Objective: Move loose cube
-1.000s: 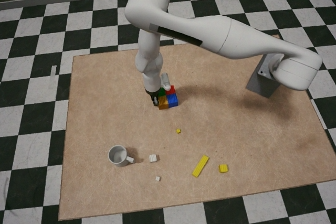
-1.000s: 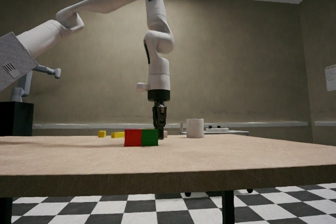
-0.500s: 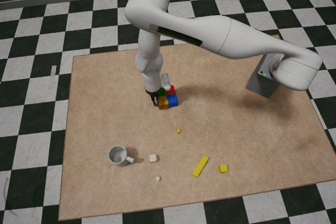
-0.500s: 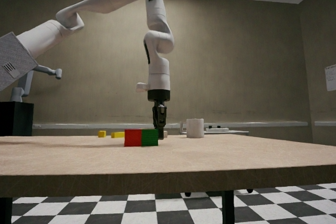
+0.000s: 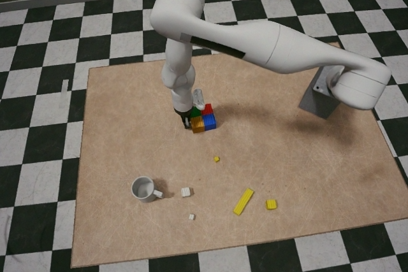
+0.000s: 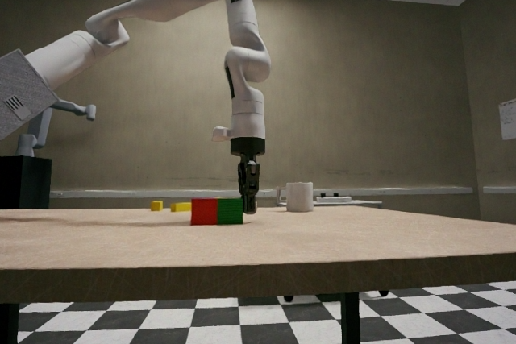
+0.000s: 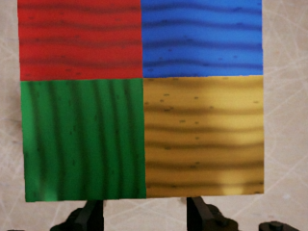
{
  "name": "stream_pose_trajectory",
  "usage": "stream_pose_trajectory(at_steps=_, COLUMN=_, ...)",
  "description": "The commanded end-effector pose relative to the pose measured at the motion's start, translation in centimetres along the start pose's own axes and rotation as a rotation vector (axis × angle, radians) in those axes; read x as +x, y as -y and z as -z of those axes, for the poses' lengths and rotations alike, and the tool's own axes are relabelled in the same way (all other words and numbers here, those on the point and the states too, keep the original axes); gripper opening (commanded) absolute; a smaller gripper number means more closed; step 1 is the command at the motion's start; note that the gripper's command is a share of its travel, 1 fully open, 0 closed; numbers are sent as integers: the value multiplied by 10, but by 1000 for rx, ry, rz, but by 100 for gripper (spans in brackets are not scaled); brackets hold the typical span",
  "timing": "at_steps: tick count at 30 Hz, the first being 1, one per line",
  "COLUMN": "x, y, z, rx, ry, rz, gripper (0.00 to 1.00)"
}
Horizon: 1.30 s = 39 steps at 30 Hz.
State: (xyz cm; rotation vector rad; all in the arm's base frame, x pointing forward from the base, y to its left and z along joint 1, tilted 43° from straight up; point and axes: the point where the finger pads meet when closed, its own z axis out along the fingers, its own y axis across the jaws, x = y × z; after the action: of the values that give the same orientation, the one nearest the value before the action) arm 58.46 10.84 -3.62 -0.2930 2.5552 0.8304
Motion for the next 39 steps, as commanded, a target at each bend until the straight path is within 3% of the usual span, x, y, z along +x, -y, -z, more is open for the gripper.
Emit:
stream_pose_trajectory(at_steps=1, x=-2, y=0, z=0, rx=1, ry=1, rz=3, gripper=52)
stream_pose_trajectory(at_steps=18, x=-2, y=0, z=9, rx=1, ry=1, rz=3, gripper=52)
stream_pose_trajectory(at_steps=39, x=-2, y=0, z=57, rx=1, ry=1, rz=3, gripper=52)
